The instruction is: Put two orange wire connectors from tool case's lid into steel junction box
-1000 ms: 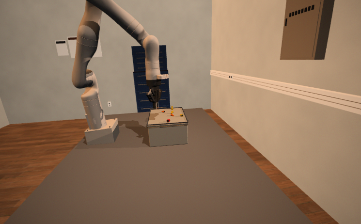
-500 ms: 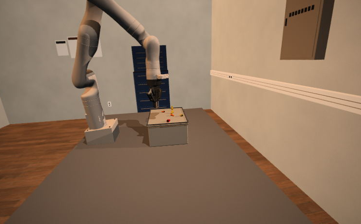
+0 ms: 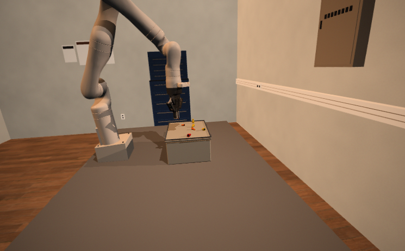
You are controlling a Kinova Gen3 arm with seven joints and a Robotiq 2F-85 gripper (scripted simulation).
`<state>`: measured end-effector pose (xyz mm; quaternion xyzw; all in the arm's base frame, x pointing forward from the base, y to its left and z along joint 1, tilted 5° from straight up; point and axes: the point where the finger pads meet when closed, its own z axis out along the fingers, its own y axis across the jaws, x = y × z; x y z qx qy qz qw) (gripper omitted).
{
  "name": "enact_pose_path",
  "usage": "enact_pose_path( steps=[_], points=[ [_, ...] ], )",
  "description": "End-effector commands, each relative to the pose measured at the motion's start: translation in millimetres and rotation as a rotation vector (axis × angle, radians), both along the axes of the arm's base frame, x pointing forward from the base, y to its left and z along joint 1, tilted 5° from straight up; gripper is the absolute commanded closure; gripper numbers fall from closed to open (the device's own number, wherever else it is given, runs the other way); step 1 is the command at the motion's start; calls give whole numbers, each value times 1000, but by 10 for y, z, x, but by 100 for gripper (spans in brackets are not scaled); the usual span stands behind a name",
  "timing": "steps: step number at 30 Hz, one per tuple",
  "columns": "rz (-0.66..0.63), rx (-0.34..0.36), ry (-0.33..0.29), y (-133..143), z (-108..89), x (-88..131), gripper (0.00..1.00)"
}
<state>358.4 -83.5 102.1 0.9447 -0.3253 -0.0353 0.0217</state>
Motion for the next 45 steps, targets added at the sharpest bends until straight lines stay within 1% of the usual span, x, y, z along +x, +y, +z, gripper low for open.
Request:
enact_pose_path(
  steps=[1,2,6,17,19,34,36,40,45],
  points=[
    [26,0,0,228,-9,69,85],
    [26,0,0,228,-9,69,85],
    [26,0,0,488,-20,140,85],
    [26,0,0,1342,-56,374,85],
    [26,0,0,1342,-56,374,85],
    [26,0,0,2547,-107,703,85],
    [26,0,0,2547,-107,703,85],
    [26,0,0,2798,-118,771,85],
    [26,0,0,3031,-128,835,85]
  ],
)
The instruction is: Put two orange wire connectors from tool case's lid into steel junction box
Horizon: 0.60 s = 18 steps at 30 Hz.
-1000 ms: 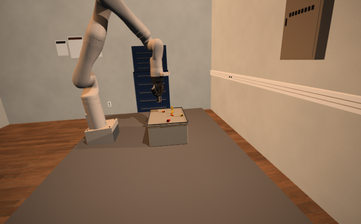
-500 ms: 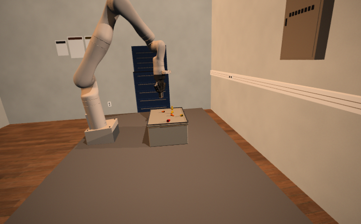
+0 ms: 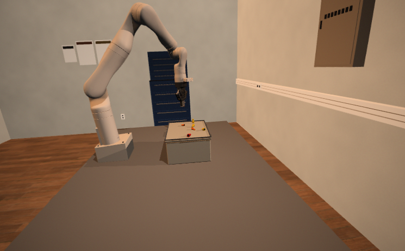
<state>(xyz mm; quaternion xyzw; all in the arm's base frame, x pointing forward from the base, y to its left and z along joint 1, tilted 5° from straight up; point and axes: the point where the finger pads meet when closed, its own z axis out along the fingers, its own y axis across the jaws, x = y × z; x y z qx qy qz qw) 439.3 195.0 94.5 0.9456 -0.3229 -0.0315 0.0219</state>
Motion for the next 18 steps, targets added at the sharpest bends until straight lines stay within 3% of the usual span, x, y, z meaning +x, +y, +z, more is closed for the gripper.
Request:
enact_pose_path(
  steps=[1,18],
  points=[
    [21,3,7,282,-53,36,85],
    [21,3,7,538,-64,106,85]
  ],
)
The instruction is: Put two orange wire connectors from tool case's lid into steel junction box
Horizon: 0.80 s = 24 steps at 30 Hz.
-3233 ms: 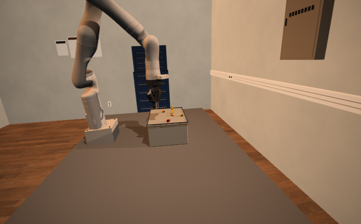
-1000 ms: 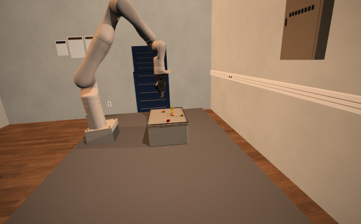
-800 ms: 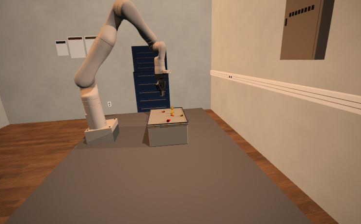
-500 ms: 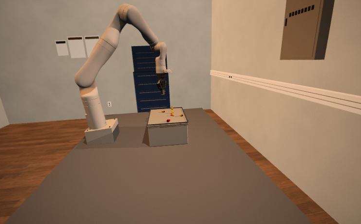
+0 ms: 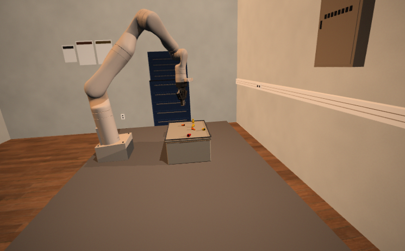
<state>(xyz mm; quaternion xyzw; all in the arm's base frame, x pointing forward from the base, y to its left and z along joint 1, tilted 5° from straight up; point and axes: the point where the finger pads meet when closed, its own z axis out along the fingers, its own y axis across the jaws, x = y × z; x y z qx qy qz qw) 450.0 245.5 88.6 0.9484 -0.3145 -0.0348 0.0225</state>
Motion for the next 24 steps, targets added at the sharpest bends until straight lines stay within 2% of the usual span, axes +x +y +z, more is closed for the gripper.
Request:
enact_pose_path(
  steps=[1,16,24],
  points=[
    [4,1,0,35,-6,-1,85],
    [4,1,0,37,-12,-1,85],
    [4,1,0,35,-138,-11,85]
  ],
)
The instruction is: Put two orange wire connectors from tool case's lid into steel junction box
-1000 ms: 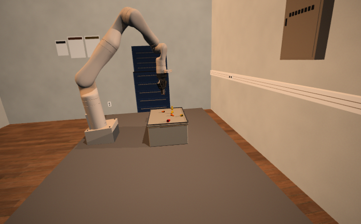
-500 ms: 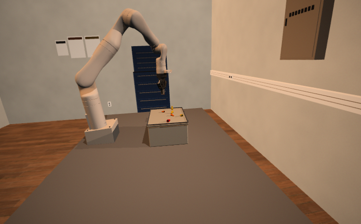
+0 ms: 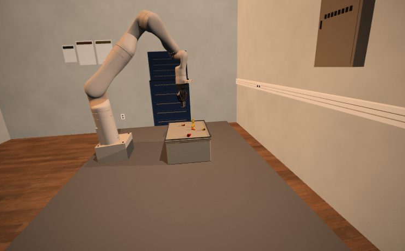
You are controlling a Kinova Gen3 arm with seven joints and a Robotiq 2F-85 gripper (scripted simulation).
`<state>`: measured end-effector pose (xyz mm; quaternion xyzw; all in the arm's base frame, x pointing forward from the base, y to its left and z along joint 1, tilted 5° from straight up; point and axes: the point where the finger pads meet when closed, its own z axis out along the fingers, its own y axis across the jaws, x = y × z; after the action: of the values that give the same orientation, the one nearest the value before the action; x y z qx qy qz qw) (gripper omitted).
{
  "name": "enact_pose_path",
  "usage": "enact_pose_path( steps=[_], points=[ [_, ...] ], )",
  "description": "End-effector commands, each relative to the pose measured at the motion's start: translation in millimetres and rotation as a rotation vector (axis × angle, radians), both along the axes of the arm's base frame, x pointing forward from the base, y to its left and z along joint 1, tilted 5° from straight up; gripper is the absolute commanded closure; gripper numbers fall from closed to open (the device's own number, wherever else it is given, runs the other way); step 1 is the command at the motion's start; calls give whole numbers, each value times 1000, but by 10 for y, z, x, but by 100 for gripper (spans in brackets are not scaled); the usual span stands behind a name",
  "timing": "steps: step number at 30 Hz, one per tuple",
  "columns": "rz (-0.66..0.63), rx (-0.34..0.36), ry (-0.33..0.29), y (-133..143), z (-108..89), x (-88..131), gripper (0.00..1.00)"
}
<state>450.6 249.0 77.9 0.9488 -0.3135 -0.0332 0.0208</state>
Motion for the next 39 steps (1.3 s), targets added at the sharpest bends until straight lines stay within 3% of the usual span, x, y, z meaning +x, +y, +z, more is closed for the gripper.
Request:
enact_pose_path(
  steps=[1,7,15,17,25,30,39],
  points=[
    [1,-1,4,-1,-72,-19,85],
    [1,-1,4,-9,-444,-49,85],
    [1,-1,4,-22,-1125,-104,85],
    [1,-1,4,-22,-1125,-104,85],
    [1,-1,4,-33,-1662,-148,85],
    [1,-1,4,-36,-1782,-157,85],
    [1,-1,4,-36,-1790,-158,85]
  ],
)
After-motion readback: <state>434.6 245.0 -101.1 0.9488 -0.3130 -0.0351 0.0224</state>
